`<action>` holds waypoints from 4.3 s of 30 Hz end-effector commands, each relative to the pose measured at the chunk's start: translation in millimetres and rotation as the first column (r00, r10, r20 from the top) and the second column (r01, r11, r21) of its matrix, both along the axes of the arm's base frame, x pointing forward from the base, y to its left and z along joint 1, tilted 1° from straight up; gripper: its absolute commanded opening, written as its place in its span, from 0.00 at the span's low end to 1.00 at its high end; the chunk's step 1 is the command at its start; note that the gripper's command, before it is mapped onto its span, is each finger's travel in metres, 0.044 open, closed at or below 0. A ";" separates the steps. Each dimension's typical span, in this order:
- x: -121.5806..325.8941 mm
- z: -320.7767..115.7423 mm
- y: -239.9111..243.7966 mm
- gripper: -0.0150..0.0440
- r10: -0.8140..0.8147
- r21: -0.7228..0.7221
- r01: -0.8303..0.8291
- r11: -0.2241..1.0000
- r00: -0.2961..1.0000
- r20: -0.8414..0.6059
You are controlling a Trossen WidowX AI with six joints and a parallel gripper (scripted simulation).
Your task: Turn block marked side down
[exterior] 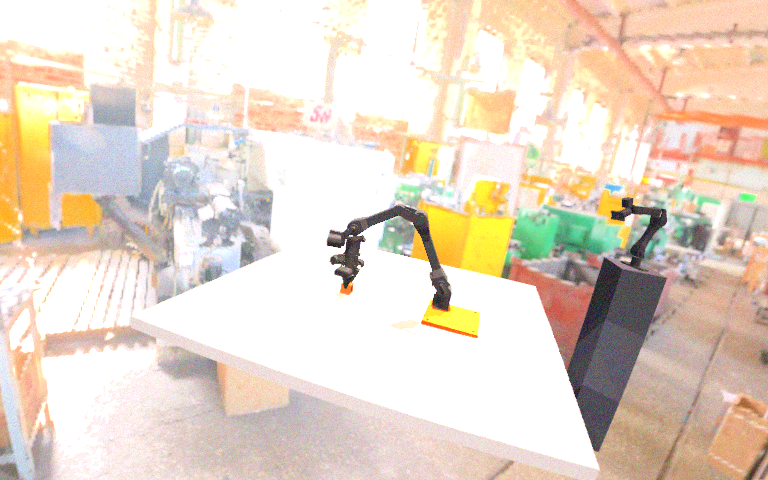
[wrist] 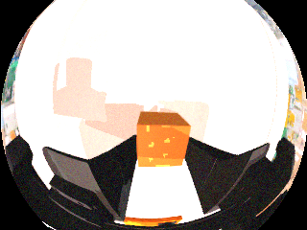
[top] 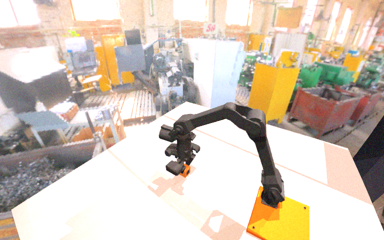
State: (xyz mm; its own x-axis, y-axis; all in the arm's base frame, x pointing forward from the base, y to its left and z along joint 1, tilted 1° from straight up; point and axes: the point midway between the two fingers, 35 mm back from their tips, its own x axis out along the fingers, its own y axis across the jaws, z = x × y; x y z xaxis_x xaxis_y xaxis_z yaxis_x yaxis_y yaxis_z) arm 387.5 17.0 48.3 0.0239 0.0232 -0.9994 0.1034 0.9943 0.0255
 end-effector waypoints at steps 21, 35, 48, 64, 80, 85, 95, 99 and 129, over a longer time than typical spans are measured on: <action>2.4 25.0 0.1 0.25 0.004 -0.014 -0.002 1.000 0.992 0.123; 2.1 20.9 0.5 0.25 0.004 -0.034 0.007 0.999 0.948 0.318; -4.1 21.0 0.5 0.25 0.001 -0.045 0.023 0.999 0.874 0.486; 6.4 2.0 1.8 0.25 0.013 -0.061 0.031 0.998 0.783 0.622; 2.6 -11.5 2.2 0.25 0.020 -0.070 0.060 0.996 0.598 0.801; -3.5 -10.9 1.5 0.25 0.025 -0.072 0.069 0.995 0.532 0.846; -6.1 -7.8 1.4 0.25 0.029 -0.074 0.074 0.995 0.490 0.871; -6.1 -7.8 1.4 0.25 0.029 -0.074 0.074 0.995 0.490 0.871; -6.1 -7.8 1.4 1.00 0.029 -0.074 0.074 0.995 0.490 0.871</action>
State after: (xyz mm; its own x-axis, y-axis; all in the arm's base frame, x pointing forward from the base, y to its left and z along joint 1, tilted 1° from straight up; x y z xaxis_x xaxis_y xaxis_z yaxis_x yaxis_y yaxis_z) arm 381.3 18.8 40.2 0.8807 -0.0732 -0.4680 0.1014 0.9942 0.0352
